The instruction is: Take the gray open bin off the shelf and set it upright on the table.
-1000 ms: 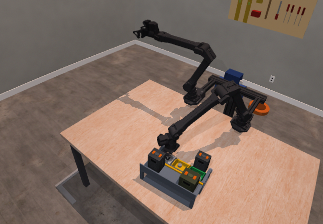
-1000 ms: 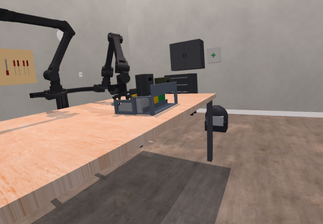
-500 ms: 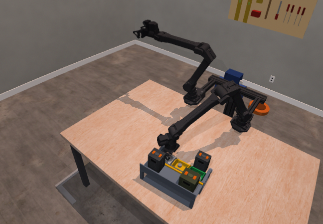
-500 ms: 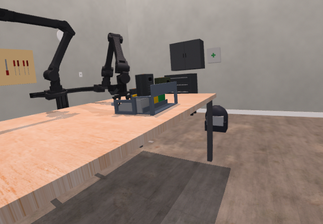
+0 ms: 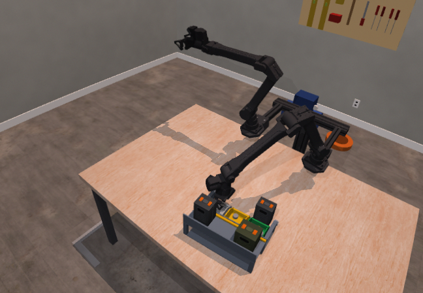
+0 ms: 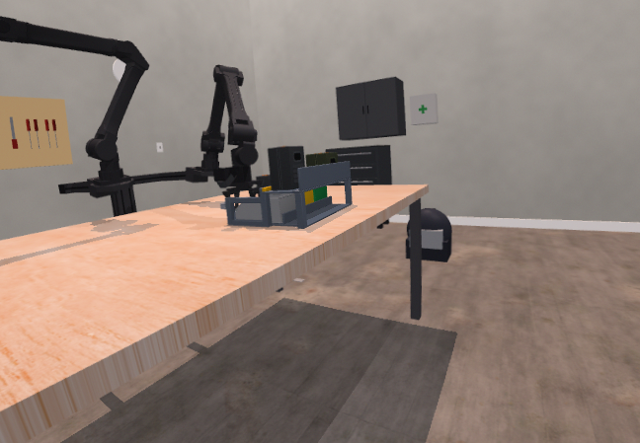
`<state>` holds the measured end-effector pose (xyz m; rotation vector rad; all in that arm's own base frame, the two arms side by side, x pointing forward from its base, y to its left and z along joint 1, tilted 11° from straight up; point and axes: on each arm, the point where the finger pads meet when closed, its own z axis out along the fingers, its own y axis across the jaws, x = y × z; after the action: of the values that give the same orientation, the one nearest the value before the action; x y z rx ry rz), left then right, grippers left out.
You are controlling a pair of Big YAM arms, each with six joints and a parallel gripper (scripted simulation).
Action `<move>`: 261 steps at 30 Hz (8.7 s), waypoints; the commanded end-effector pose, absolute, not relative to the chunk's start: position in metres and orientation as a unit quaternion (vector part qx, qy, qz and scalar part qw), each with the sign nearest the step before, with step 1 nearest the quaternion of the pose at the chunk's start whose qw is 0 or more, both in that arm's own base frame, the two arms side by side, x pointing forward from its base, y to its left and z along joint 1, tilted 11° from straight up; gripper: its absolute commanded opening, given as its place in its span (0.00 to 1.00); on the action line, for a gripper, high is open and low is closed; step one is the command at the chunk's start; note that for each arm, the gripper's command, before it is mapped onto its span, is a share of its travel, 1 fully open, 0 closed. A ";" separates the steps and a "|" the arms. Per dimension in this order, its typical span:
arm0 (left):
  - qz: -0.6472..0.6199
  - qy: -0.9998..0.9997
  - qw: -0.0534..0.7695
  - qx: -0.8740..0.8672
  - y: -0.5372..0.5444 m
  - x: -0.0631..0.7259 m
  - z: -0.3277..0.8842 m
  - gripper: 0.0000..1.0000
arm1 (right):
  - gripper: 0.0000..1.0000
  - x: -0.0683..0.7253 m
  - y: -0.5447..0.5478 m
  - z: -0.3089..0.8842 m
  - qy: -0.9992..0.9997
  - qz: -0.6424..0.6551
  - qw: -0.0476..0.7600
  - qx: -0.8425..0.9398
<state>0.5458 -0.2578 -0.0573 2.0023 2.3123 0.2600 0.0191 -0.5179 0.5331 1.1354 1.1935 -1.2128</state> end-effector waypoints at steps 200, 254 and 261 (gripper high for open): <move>0.094 0.750 0.076 0.650 -0.281 0.562 0.008 0.00 | 1.00 0.012 -0.511 0.544 0.484 -0.514 0.527 0.472; 0.099 0.749 0.098 0.648 -0.288 0.570 0.025 0.00 | 1.00 0.012 -0.511 0.544 0.484 -0.514 0.527 0.472; 0.100 0.749 0.100 0.647 -0.288 0.571 0.026 0.00 | 1.00 0.012 -0.511 0.544 0.484 -0.514 0.527 0.472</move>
<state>0.5406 -0.2592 -0.0369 2.0061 2.3152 0.2579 0.0191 -0.5179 0.5331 1.1354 1.1935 -1.2128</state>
